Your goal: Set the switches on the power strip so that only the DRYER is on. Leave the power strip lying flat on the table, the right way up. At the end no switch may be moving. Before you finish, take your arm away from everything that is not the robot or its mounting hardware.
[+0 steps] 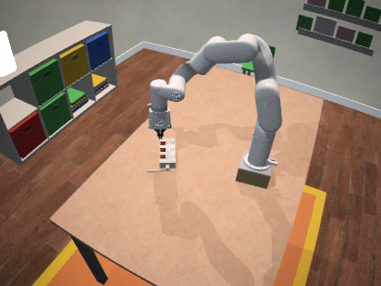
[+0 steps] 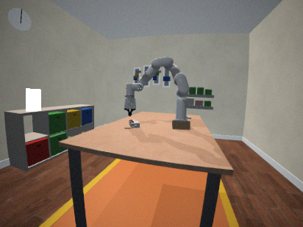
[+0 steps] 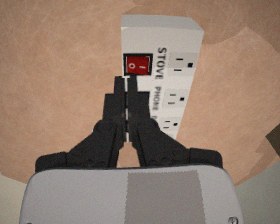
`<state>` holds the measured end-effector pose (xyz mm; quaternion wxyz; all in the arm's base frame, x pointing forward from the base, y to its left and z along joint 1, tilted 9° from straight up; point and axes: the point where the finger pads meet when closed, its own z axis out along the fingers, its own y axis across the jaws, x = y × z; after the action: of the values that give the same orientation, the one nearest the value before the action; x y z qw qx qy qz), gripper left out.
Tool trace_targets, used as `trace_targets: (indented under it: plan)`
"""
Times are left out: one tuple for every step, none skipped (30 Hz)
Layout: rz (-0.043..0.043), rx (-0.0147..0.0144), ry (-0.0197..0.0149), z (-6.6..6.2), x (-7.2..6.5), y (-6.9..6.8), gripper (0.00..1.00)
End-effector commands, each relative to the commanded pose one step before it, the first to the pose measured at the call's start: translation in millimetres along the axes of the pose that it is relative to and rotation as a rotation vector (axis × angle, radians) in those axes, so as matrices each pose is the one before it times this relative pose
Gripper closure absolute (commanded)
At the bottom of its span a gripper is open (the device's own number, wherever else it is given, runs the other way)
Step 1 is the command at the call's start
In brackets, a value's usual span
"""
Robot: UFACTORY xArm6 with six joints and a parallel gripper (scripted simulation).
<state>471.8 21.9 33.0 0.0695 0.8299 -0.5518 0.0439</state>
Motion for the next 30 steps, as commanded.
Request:
trace_targets:
  plan:
    - [0.00031,0.00436,0.00122,-1.68,0.54,-1.5,1.0]
    - [0.0,0.0,0.0,0.0,0.0,0.0,1.0]
    - [0.0,0.0,0.0,0.0,0.0,0.0,1.0]
    - [0.0,0.0,0.0,0.0,0.0,0.0,1.0]
    - [0.00013,0.00002,-0.00003,-0.19,-1.13,0.11,1.0]
    - [0.00072,0.00009,-0.00018,-1.06,-6.35,0.67,1.0]
    - [0.00148,0.00014,-0.00029,-2.11,-12.95,1.7,1.0]
    - [0.00207,0.0001,-0.00024,-2.79,-17.83,3.09,1.0]
    - [0.0023,0.0,-0.00004,-2.87,-19.28,4.35,1.0]
    - [0.0,0.0,0.0,0.0,0.0,0.0,1.0]
    - [0.00209,-0.00008,0.00018,-2.41,-16.99,4.75,1.0]
    - [0.0015,-0.00009,0.00026,-1.61,-11.86,3.86,1.0]
    - [0.00073,-0.00005,0.00017,-0.75,-5.67,2.01,1.0]
    - [0.00013,-0.00001,0.00003,-0.13,-1.0,0.37,1.0]
    - [0.0,0.0,0.0,0.0,0.0,0.0,1.0]
    - [0.0,0.0,0.0,0.0,0.0,0.0,1.0]
    - [0.0,0.0,0.0,0.0,0.0,0.0,1.0]
    - [0.0,0.0,0.0,0.0,0.0,0.0,1.0]
    - [0.0,0.0,0.0,0.0,0.0,0.0,1.0]
    - [0.0,0.0,0.0,0.0,0.0,0.0,1.0]
    - [0.0,0.0,0.0,0.0,0.0,0.0,1.0]
    - [0.0,0.0,0.0,0.0,0.0,0.0,1.0]
    - [0.0,0.0,0.0,0.0,0.0,0.0,1.0]
    - [0.0,0.0,0.0,0.0,0.0,0.0,1.0]
    - [0.0,0.0,0.0,0.0,0.0,0.0,1.0]
    - [0.0,0.0,0.0,0.0,0.0,0.0,1.0]
    - [0.0,0.0,0.0,0.0,0.0,0.0,1.0]
    - [0.0,0.0,0.0,0.0,0.0,0.0,1.0]
    - [0.0,0.0,0.0,0.0,0.0,0.0,1.0]
    - [0.0,0.0,0.0,0.0,0.0,0.0,1.0]
